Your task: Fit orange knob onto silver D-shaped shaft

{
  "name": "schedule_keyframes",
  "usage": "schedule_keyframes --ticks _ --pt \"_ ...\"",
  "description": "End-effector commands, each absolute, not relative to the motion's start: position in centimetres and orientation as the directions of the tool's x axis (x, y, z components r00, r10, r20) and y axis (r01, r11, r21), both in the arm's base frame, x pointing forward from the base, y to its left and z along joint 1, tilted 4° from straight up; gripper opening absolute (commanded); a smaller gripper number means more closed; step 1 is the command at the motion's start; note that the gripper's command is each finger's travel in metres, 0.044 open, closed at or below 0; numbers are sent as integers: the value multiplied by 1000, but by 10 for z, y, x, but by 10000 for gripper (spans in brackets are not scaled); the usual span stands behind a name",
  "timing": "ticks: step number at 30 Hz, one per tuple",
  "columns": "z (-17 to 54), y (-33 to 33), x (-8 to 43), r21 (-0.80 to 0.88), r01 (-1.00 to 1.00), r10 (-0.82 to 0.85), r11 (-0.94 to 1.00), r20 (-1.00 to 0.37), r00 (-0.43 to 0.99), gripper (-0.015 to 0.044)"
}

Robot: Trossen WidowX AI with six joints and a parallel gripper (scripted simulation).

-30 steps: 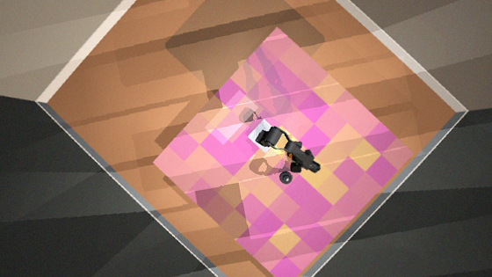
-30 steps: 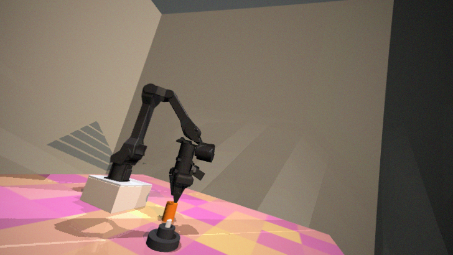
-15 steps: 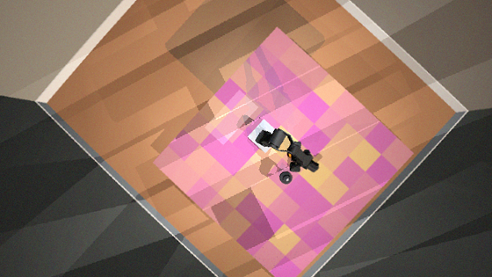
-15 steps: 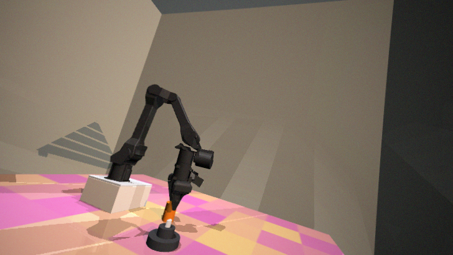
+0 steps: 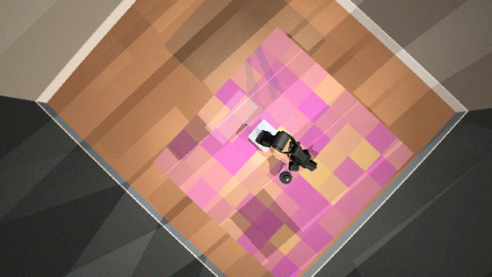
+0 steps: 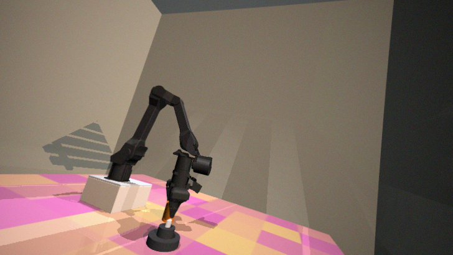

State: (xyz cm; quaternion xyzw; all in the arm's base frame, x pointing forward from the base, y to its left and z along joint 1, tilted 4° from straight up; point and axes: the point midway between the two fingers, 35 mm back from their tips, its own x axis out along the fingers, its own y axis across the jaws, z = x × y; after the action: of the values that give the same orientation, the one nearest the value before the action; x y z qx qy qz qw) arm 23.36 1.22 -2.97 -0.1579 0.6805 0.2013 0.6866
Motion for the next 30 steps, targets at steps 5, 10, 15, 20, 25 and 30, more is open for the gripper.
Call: schedule_keyframes --ticks 5,10,15,20,25,30 --pt "-42 12 232 53 -489 57 871 -998 -7 440" --pt "-46 12 231 53 -489 57 871 -998 -8 414" --pt "-46 12 231 53 -489 57 871 -998 -8 282" --pt "-46 12 231 53 -489 57 871 -998 -8 171" --pt "-46 12 231 53 -489 57 871 -998 -8 138" --pt "-32 4 241 16 -497 29 868 -999 18 6"
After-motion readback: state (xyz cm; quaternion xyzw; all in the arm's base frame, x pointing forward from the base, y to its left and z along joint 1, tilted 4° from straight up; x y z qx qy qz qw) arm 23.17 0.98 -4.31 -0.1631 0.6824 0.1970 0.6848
